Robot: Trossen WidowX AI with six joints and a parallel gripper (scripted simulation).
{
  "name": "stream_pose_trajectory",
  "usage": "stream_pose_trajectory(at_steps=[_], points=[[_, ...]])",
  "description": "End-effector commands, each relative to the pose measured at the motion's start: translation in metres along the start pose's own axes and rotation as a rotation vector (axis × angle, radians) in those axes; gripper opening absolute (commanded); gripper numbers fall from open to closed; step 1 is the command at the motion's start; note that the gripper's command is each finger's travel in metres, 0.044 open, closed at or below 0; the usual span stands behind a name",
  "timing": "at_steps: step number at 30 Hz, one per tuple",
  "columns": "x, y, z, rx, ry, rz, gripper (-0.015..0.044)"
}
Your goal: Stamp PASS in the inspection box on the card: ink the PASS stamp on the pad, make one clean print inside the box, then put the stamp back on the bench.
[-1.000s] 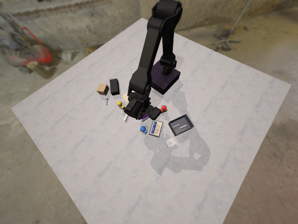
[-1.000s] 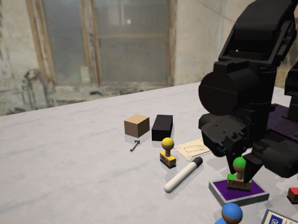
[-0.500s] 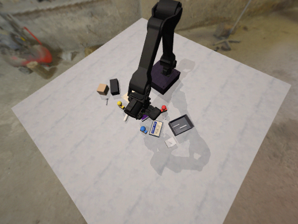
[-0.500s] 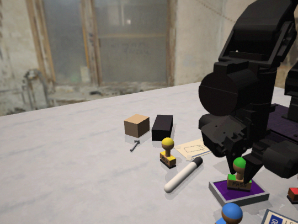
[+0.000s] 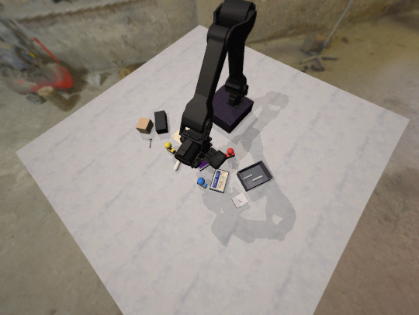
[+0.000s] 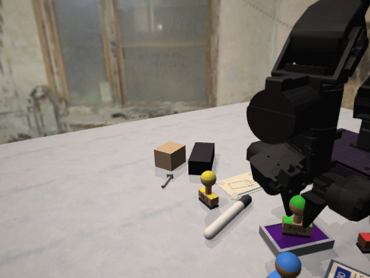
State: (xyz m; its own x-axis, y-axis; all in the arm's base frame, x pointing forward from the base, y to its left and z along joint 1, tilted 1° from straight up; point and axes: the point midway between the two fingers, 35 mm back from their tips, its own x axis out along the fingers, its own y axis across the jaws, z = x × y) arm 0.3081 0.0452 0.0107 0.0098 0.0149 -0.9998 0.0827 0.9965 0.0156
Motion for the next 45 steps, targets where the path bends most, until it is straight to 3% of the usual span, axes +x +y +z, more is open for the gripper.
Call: stream_pose_trajectory(at_steps=[1,45], points=[[0.0009,0.0008,0.0012,0.0,-0.005,0.004,0.0],[-0.0061,0.0008,0.0012,0.0,-0.005,0.004,0.0]])
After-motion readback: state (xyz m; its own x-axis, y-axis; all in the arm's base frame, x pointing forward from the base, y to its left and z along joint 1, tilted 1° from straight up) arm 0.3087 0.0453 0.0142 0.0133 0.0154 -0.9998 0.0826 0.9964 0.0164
